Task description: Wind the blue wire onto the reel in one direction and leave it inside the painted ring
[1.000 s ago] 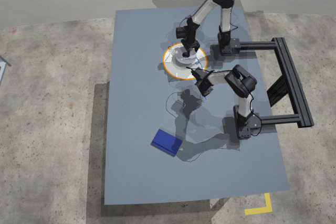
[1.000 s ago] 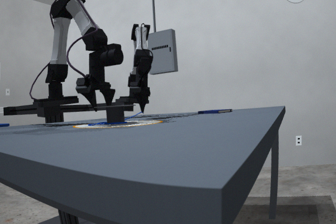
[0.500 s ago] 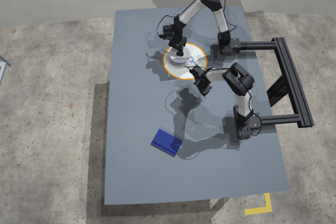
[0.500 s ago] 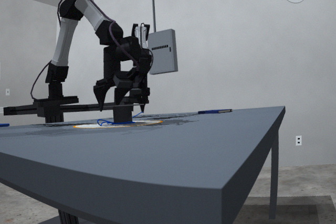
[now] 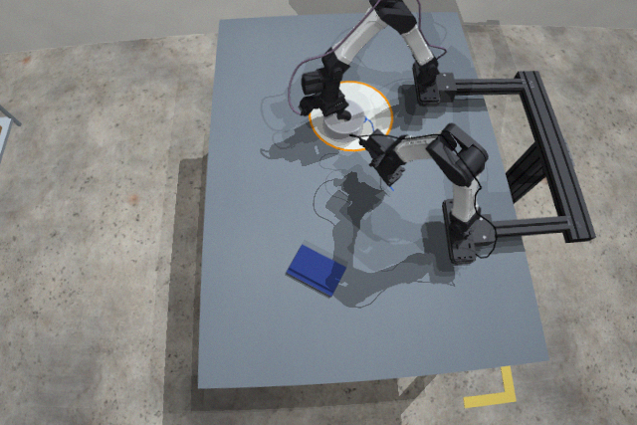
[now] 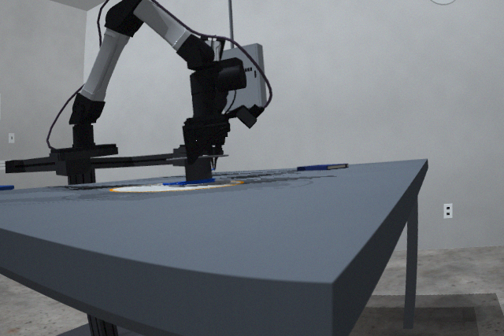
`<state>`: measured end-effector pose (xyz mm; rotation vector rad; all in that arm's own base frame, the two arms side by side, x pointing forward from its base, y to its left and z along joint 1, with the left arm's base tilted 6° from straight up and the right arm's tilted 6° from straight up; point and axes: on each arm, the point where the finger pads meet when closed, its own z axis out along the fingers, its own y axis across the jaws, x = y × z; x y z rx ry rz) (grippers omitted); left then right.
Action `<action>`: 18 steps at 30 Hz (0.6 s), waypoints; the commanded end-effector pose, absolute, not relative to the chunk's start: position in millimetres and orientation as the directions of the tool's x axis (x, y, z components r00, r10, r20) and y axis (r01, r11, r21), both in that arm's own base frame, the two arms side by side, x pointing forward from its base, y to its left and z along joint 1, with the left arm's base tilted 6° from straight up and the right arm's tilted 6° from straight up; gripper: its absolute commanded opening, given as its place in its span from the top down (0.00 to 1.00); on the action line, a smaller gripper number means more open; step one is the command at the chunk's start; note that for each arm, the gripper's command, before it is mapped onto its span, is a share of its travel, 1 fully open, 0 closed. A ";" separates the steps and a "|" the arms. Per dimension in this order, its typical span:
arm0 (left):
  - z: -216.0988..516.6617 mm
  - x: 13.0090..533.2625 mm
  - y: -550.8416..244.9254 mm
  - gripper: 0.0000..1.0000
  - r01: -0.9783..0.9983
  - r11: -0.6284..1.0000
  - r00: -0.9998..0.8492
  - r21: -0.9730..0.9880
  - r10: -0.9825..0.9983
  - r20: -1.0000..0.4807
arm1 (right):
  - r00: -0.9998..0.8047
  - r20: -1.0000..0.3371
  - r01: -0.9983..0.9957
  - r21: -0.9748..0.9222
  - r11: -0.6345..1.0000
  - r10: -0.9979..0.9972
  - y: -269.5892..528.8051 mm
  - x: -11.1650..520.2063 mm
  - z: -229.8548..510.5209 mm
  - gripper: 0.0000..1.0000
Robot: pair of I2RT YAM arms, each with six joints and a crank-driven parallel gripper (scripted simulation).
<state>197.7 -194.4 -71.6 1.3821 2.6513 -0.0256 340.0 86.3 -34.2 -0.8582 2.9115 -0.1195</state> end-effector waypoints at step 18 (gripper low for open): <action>-61.7 211.6 -216.4 1.00 0.878 0.476 -0.456 0.046 0.862 -0.219 | 0.162 0.081 -0.985 -0.052 -0.166 -0.984 76.1 331.8 -40.5 0.47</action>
